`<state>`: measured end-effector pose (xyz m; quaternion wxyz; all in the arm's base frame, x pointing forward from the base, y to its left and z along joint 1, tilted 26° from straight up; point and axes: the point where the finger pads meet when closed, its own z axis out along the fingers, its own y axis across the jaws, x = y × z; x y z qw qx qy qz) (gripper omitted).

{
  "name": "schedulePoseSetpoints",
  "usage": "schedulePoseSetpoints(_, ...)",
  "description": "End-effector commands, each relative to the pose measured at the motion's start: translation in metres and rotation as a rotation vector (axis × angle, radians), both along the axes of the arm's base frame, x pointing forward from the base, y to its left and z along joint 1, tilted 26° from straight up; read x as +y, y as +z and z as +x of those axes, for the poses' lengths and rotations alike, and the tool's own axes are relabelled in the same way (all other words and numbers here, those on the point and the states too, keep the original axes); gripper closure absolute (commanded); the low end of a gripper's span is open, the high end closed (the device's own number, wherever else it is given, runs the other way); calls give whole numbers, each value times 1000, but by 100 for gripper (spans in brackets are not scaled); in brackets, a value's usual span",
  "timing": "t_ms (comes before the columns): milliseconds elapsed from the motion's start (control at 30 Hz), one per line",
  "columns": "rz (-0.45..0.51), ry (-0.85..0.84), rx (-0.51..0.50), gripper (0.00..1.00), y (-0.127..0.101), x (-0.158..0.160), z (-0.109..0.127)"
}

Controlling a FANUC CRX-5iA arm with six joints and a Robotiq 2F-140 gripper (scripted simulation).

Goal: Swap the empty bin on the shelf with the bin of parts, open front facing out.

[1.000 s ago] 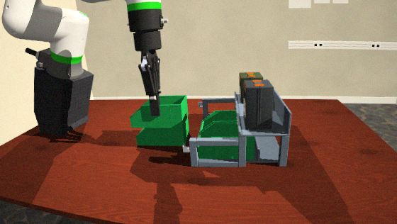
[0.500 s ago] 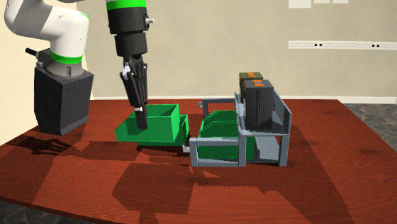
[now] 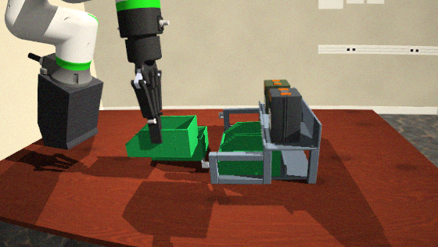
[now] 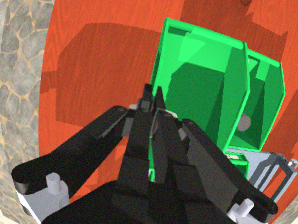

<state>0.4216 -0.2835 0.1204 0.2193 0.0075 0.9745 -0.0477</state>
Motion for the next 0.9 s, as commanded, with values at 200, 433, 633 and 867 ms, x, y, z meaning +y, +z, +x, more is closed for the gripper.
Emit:
schedulePoseSetpoints(200, -1, 0, -1, 90, -1, -1, 1)
schedulePoseSetpoints(433, -1, 0, -1, 90, -9, -2, 5)
schedulePoseSetpoints(633, -1, 0, -1, 90, -18, -3, 9)
schedulePoseSetpoints(867, -1, 0, -1, 90, -37, -5, 18)
